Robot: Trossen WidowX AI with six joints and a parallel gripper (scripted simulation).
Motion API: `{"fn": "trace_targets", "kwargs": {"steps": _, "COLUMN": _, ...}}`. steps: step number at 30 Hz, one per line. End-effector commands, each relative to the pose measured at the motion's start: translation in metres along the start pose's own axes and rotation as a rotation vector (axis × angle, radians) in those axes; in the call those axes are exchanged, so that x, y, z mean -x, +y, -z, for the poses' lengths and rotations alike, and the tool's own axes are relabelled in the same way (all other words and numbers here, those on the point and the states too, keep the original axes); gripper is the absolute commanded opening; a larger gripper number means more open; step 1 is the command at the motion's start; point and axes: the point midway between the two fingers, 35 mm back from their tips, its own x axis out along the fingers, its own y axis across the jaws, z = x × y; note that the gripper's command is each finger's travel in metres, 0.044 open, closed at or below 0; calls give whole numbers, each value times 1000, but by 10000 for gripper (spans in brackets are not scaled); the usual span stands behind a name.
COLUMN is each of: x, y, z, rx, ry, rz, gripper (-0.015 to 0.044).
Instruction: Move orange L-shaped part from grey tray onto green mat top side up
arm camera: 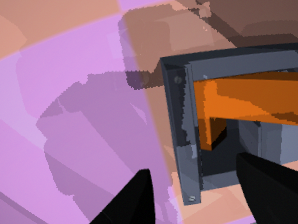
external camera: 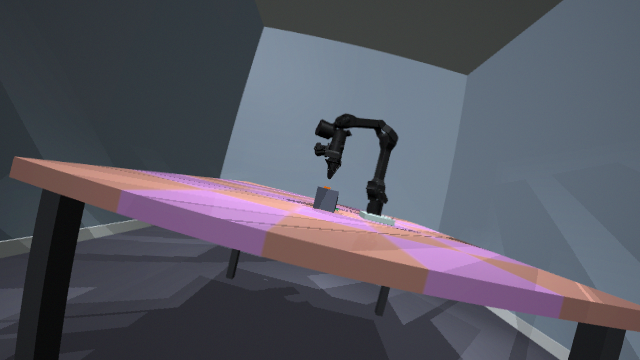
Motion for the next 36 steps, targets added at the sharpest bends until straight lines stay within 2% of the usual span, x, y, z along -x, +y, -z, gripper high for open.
{"fn": "trace_targets", "kwargs": {"steps": 1, "x": 15, "y": -5, "z": 3, "rx": 4, "ry": 7, "rz": 8, "gripper": 180}}
{"fn": "trace_targets", "kwargs": {"steps": 30, "x": 11, "y": -4, "z": 4, "rx": -1, "ry": 9, "rz": 5, "gripper": 180}}
{"fn": "trace_targets", "kwargs": {"steps": 34, "x": 12, "y": -10, "z": 2, "rx": 130, "ry": 9, "rz": 5, "gripper": 280}}
{"fn": "trace_targets", "kwargs": {"steps": 36, "x": 12, "y": -17, "z": 0, "rx": 272, "ry": 9, "rz": 6, "gripper": 280}}
